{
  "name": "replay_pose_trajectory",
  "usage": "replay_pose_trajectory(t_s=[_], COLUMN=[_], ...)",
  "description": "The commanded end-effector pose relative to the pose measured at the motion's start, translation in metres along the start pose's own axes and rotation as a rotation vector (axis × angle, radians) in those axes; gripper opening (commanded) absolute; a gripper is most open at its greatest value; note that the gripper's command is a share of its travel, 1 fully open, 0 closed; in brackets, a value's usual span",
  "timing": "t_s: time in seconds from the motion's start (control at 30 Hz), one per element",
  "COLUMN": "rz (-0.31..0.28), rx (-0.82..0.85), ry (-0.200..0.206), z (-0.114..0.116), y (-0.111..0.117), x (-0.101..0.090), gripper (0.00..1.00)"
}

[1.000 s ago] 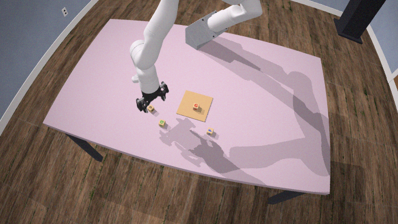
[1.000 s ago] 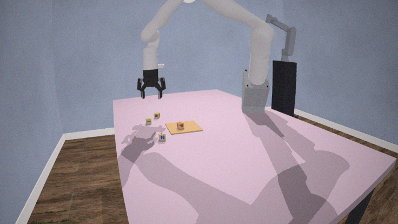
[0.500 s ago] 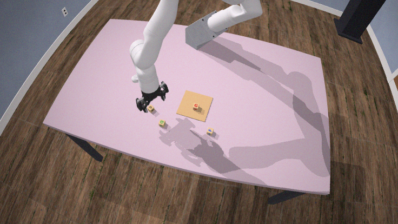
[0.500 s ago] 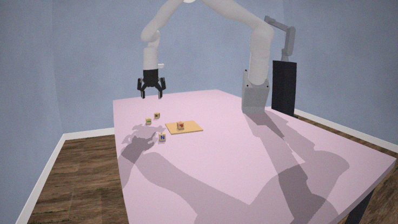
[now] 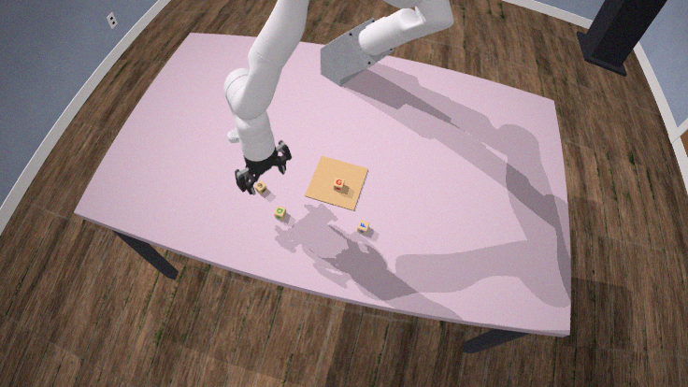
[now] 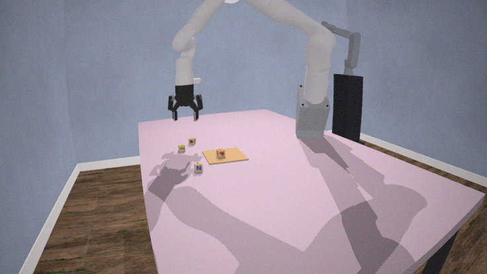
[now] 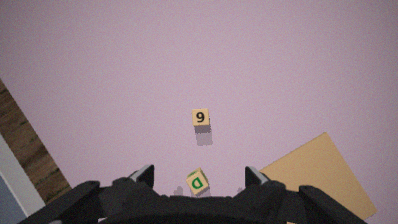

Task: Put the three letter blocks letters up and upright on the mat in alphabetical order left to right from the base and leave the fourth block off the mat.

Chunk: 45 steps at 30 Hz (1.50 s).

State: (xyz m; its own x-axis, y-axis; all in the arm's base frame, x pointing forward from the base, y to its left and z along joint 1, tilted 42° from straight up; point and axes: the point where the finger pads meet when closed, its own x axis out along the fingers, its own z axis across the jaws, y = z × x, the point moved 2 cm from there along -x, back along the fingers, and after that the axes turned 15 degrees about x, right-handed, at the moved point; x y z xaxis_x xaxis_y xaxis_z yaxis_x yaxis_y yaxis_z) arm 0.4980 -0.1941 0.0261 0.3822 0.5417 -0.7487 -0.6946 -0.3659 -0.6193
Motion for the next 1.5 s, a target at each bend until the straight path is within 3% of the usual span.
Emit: replay_pose_trajectory(t_s=[0.0,0.6,1.0,1.47], rz=[0.000,0.000,0.002,0.003], rx=[0.000,-0.018,-0.547,-0.586], ry=[0.002,0.002,0.003,0.003], z=[-0.001,0.000,0.006,0.006], y=[0.000,-0.001,-0.039,-0.042], x=[-0.001,-0.002,-0.033,-0.035], gripper=[1.00,1.00,1.00,1.00])
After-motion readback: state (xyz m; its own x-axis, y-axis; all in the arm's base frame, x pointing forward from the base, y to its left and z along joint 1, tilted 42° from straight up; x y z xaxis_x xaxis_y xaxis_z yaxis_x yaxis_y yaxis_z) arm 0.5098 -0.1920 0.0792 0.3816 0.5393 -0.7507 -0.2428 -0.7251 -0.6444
